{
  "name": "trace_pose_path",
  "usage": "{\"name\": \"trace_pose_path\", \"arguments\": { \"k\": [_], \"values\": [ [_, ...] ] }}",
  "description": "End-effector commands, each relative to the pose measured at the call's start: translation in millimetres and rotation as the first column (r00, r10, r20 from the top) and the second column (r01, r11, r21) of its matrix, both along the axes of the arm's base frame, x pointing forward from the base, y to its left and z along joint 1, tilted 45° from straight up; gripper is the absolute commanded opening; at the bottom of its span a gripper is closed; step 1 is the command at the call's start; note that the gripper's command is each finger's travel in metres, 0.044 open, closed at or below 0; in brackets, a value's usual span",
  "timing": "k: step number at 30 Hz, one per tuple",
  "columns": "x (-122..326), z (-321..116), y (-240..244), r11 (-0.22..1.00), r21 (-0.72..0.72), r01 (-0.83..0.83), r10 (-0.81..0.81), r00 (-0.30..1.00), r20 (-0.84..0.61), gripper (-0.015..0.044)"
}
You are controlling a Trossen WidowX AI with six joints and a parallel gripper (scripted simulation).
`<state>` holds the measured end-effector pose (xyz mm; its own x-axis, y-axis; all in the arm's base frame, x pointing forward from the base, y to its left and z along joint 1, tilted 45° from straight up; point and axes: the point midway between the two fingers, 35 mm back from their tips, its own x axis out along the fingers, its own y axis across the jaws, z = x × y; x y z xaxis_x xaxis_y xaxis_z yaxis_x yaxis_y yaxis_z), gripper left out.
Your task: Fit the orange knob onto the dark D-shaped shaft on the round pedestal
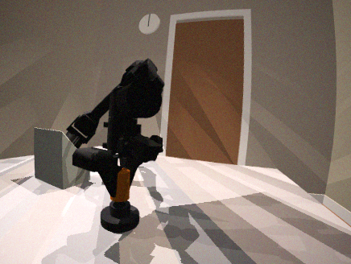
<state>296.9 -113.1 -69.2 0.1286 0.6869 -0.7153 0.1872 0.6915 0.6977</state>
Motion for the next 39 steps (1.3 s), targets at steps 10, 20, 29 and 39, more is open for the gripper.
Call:
{"name": "trace_pose_path", "arguments": {
  "k": [10,20,29,39],
  "values": [
    [-0.2,-5.0,6.6,1.000,0.003,0.004,-0.004,1.000,-0.002,0.0000],
    [0.6,-9.4,10.6,1.000,0.003,0.004,-0.004,1.000,-0.002,0.0000],
    [1.4,-9.2,9.2,1.000,-0.004,-0.002,0.002,1.000,0.003,0.0000],
    [1.4,-9.2,9.2,1.000,-0.004,-0.002,0.002,1.000,0.003,0.0184]
  ]
}}
